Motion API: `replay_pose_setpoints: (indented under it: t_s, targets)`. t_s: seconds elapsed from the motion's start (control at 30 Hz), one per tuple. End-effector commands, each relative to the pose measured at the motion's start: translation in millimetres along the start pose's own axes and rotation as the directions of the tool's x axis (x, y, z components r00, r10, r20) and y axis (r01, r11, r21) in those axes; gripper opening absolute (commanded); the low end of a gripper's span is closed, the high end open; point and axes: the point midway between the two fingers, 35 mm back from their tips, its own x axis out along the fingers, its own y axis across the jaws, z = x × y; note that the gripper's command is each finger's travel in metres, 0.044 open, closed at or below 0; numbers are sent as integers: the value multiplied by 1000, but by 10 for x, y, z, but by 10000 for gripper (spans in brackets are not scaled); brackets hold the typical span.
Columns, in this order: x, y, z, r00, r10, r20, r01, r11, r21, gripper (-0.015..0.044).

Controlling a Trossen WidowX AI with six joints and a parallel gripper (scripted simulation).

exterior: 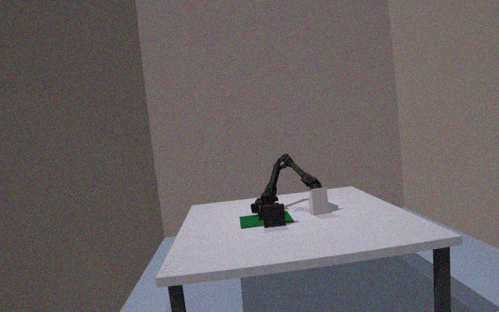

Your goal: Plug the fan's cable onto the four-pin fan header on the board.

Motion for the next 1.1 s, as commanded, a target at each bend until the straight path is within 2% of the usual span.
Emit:
replay_pose_setpoints:
  t_s: [0.0, 0.13, 0.3, 0.33, 1.07]
  targets:
    - [-1, 1, 4, 1000, 0, 0, 0, 1000, 1, 0]
    - [-1, 1, 4, 1000, 0, 0, 0, 1000, 1, 0]
    - [0, 0, 0, 1000, 0, 0, 0, 1000, 0, 131]
    - [0, 0, 0, 1000, 0, 0, 0, 1000, 0, 140]
    - [0, 0, 0, 1000, 0, 0, 0, 1000, 0, 140]
